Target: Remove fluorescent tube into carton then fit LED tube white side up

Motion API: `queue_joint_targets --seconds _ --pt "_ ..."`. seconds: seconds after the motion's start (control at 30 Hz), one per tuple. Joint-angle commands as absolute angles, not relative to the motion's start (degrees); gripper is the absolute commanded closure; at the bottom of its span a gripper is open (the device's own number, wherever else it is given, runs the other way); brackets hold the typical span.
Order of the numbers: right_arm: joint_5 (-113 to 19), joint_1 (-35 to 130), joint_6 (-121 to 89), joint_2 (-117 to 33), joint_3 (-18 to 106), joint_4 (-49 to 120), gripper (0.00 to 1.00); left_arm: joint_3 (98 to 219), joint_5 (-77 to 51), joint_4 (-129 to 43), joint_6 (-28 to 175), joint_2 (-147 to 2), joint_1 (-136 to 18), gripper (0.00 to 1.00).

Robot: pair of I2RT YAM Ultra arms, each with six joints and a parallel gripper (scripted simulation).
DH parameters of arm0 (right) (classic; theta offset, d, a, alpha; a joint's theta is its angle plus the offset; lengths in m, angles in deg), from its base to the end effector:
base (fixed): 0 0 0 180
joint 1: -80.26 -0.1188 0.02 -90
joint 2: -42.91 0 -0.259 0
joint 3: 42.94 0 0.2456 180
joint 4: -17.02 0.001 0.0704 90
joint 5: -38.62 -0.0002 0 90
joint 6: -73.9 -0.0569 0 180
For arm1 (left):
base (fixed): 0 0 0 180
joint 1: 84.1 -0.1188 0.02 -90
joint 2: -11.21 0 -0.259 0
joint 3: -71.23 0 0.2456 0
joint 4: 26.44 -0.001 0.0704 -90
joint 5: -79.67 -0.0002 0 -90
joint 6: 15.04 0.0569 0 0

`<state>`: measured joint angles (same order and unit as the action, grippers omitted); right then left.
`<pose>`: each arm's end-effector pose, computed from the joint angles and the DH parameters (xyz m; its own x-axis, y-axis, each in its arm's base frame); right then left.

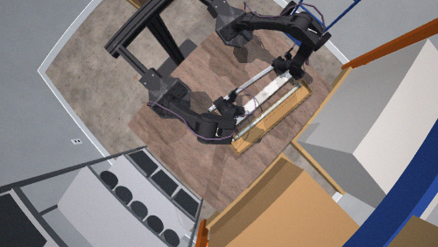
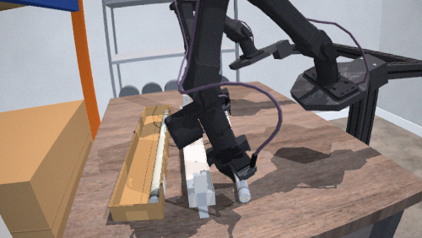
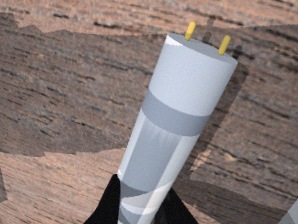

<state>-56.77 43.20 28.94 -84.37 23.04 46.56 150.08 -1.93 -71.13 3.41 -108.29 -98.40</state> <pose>0.2362 0.1730 -0.0176 -0.1385 -0.9874 0.0768 -0.9893 0.1344 -0.0560 0.3310 0.0940 0.0579 -0.0630 -0.9845 -0.1638 -0.9971 0.0689 -0.0310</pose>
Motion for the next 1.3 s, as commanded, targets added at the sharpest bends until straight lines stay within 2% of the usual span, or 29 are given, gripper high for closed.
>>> queue_joint_targets --seconds 0.0,1.27 --pt "-56.1 42.1 29.6 -82.3 23.0 46.9 0.89 149.4 -1.1 -70.6 3.5 -107.9 -97.9 0.89" --pt "-56.1 41.4 27.7 -79.9 21.3 50.1 0.89 148.0 -1.0 -74.6 2.9 -104.6 -98.5 0.89"
